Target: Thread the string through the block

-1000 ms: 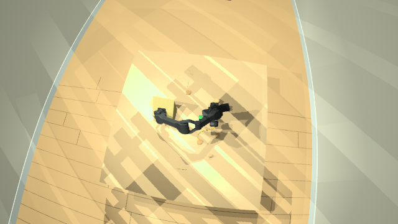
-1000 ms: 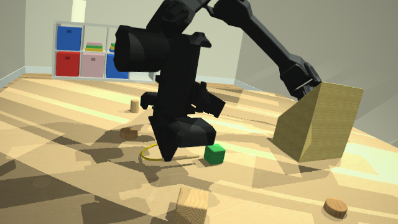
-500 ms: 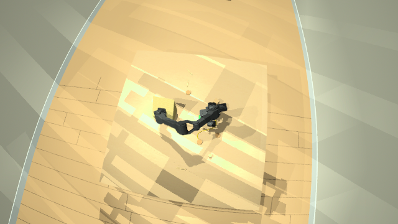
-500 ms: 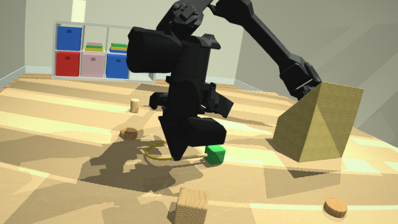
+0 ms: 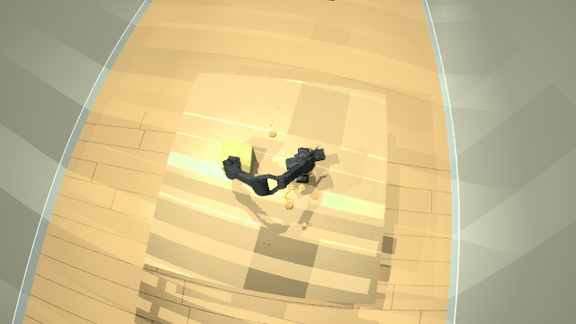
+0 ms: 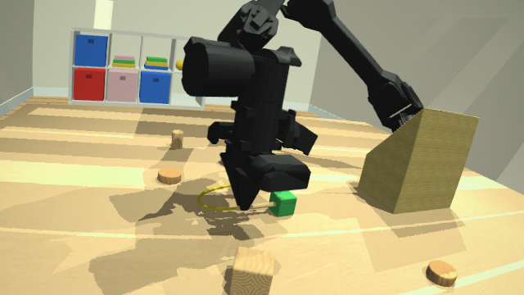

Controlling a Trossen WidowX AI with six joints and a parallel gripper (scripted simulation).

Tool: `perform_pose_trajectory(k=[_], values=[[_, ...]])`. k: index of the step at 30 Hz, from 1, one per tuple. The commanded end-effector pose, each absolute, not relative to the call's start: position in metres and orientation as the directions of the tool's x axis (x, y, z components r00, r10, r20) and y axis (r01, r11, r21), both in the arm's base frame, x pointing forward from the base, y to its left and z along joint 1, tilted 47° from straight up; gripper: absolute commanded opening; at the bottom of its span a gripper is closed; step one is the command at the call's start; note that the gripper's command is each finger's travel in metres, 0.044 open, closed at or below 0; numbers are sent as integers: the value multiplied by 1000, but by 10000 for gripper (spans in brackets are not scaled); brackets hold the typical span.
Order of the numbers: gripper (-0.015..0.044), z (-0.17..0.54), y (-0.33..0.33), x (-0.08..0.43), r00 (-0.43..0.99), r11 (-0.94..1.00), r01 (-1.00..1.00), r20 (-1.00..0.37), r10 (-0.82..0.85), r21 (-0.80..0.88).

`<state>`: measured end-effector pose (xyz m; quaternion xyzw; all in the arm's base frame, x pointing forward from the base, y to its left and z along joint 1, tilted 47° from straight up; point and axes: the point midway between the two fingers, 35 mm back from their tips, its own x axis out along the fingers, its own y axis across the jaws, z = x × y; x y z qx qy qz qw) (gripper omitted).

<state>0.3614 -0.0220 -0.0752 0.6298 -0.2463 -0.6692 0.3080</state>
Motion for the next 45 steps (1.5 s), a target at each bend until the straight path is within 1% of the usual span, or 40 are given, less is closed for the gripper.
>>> perform_pose_trajectory(k=[1, 29, 33, 34, 37, 42, 45], values=[[0, -75, -22, 355, -17, -691, 98, -694, -720, 716], [0, -72, -24, 319, -17, -691, 100, -693, -720, 716], [105, -72, -24, 322, -18, -689, 104, -691, -723, 717], [121, -72, -24, 322, -18, -689, 104, -691, -723, 717], [121, -70, -22, 322, -17, -689, 104, -691, -722, 717], [121, -24, 27, 325, -17, -692, 104, -694, -720, 714], [121, -17, 34, 324, -18, -691, 104, -694, -720, 715]])
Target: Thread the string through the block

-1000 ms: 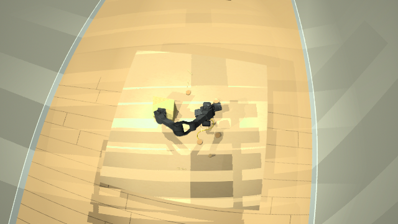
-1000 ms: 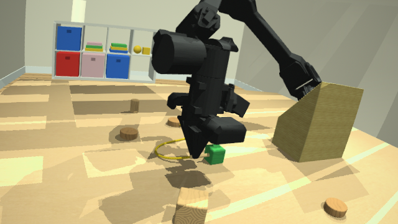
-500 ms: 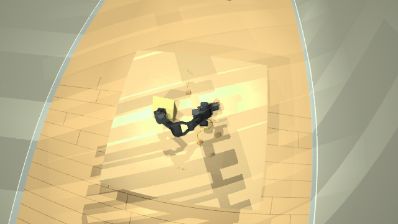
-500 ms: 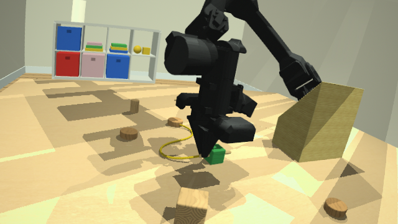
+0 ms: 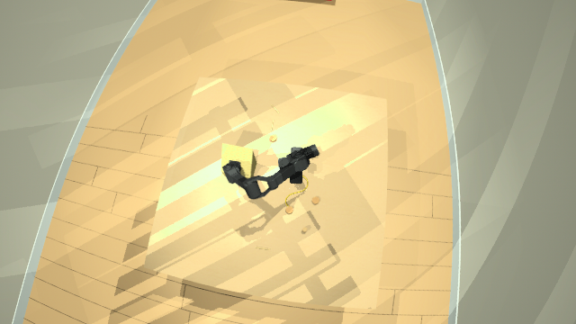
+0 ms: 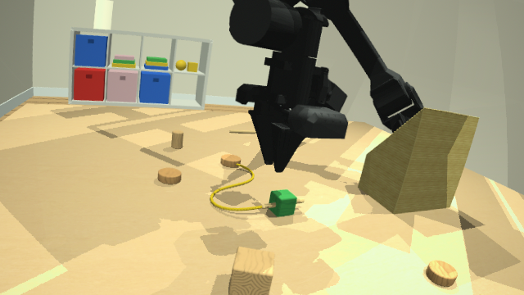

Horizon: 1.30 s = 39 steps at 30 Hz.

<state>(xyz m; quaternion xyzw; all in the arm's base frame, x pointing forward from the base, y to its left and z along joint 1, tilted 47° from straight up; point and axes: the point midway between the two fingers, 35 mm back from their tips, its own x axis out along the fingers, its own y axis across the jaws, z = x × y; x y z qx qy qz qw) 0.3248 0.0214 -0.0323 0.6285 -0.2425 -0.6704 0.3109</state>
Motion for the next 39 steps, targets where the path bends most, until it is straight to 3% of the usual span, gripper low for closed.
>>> perform_pose_trajectory(k=[1, 6, 11, 16, 21, 30, 39], values=[[121, -17, 34, 324, -18, -691, 104, -694, -720, 715], [121, -20, 34, 326, 2, -696, 44, -696, -718, 717], [121, -19, 33, 318, -3, -637, -400, -696, -718, 659], [121, -19, 32, 310, -9, -435, -775, -696, -718, 459], [121, -18, 31, 301, -14, -135, -978, -696, -718, 159], [121, -17, 30, 289, -22, 244, -944, -696, -718, -222], [121, -17, 28, 280, -28, 519, -687, -695, -718, -508]])
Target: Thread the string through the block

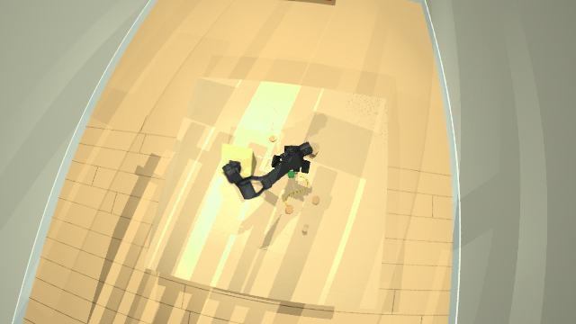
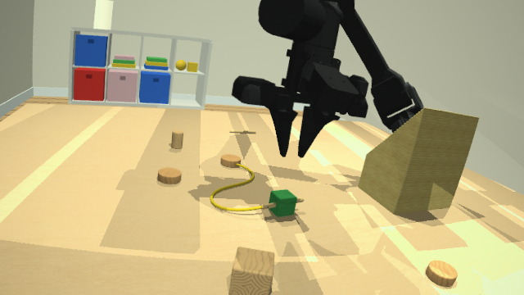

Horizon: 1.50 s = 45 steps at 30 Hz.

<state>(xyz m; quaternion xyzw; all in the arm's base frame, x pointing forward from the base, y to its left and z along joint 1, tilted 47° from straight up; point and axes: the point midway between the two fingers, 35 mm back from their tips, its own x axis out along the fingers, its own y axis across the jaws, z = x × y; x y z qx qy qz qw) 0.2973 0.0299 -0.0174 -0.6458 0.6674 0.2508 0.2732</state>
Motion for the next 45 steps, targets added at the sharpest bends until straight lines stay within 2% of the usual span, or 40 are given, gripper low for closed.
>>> perform_pose_trajectory(k=[1, 12, 45], values=[[121, -17, 28, 279, -28, 543, -648, -695, -718, -535], [121, -16, 27, 270, -34, 692, -135, -694, -719, -709], [121, -30, 14, 271, -33, 694, -124, -696, -717, -709]])
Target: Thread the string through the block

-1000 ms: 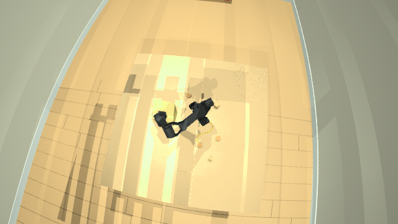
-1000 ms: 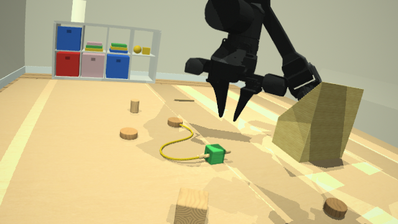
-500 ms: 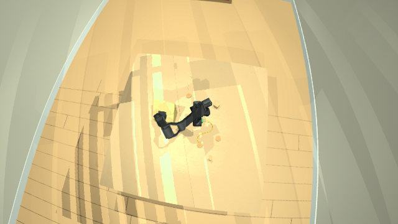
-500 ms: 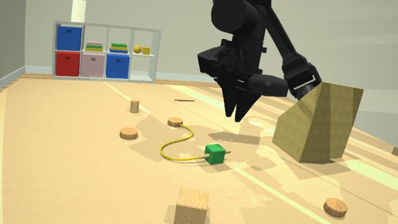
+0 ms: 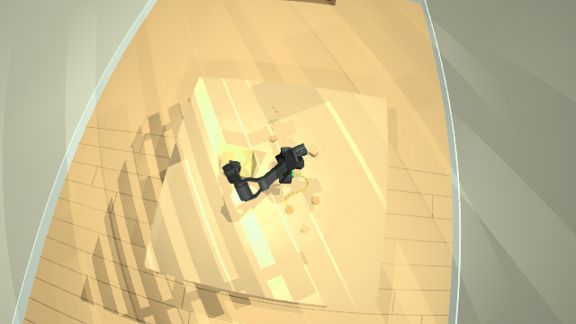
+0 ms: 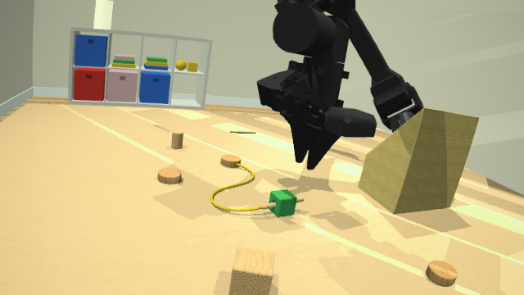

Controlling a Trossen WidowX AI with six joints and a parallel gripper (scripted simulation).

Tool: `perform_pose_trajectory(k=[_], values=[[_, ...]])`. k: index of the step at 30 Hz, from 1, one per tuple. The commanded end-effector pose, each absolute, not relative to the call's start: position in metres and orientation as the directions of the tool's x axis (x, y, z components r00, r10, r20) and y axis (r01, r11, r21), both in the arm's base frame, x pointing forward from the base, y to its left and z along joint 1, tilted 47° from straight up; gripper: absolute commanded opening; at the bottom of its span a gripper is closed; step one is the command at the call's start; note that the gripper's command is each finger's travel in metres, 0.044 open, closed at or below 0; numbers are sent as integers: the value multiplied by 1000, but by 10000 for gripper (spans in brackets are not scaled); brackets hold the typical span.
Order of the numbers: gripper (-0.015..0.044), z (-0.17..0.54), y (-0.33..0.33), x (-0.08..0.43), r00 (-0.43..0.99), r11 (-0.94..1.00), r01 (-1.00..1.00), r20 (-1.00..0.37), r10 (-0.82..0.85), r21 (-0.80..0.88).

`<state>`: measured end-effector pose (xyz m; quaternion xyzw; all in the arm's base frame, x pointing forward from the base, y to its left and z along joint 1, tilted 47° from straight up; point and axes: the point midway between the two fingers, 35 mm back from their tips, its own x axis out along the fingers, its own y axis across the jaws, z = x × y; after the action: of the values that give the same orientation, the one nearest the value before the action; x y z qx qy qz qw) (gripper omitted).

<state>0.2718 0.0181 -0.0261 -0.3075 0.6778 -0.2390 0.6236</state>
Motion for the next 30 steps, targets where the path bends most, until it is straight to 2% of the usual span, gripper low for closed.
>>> perform_pose_trajectory(k=[1, 30], values=[[121, -31, 13, 271, -33, 694, -124, -696, -717, -709], [121, -64, -22, 269, -33, 692, -123, -694, -719, -711]])
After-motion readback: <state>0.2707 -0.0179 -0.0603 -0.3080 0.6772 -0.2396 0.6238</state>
